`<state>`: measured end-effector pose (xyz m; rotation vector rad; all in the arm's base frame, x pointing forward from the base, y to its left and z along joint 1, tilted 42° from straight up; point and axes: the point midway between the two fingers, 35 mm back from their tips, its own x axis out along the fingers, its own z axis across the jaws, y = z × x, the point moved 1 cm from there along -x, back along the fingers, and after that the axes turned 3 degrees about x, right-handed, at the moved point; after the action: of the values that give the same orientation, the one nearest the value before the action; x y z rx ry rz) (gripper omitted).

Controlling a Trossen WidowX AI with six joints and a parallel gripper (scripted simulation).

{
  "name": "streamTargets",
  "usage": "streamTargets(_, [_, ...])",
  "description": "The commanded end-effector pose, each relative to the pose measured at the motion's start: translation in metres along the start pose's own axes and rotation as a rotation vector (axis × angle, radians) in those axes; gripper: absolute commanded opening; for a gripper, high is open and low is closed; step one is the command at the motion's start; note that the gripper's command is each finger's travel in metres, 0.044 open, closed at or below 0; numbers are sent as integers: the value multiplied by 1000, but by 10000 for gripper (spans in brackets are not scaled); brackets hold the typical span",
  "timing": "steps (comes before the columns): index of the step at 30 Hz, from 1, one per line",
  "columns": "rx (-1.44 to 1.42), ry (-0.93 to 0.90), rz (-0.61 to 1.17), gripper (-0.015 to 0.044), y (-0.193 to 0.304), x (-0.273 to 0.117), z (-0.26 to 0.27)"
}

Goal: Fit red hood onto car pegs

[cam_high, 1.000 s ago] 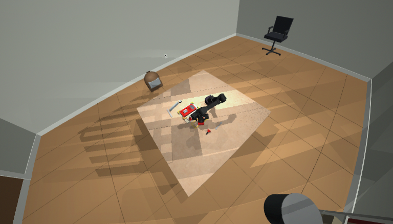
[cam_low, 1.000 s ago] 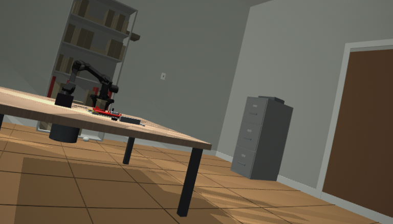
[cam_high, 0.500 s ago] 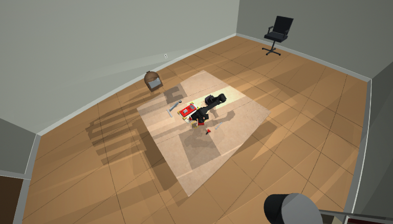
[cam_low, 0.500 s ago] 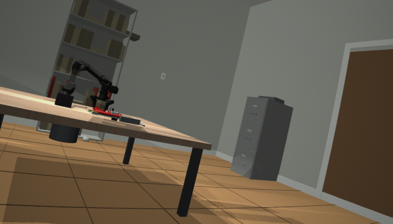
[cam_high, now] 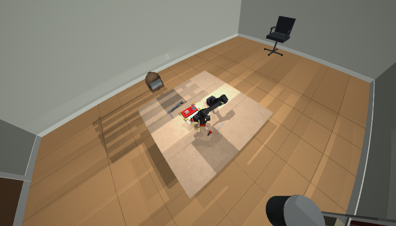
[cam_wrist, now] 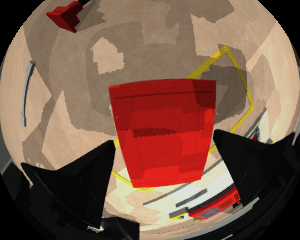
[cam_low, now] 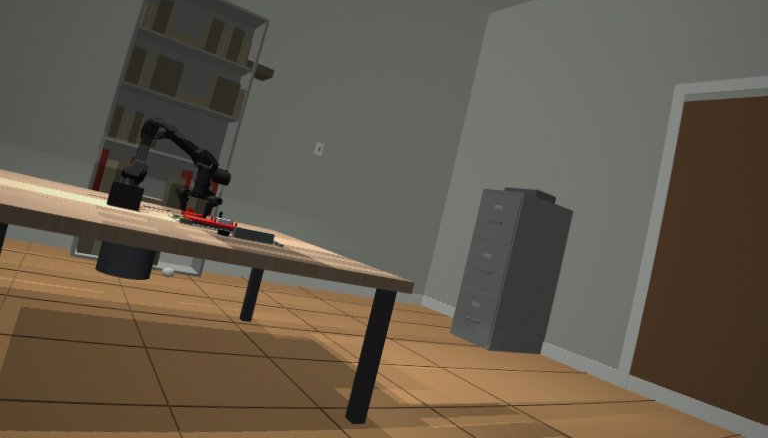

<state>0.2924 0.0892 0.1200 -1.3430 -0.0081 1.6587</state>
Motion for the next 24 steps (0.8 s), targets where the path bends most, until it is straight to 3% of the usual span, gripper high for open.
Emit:
streamTargets(1, [4,-1,-3,440,0,3,0])
streamTargets(4, [4,-2,-3,440,0,4,0])
streamTargets(8, [0,0,0,335,0,2,0])
streamTargets(17, [0,0,0,275,0,2,0])
streamTargets(24, [1,-1,0,91,0,-3,0])
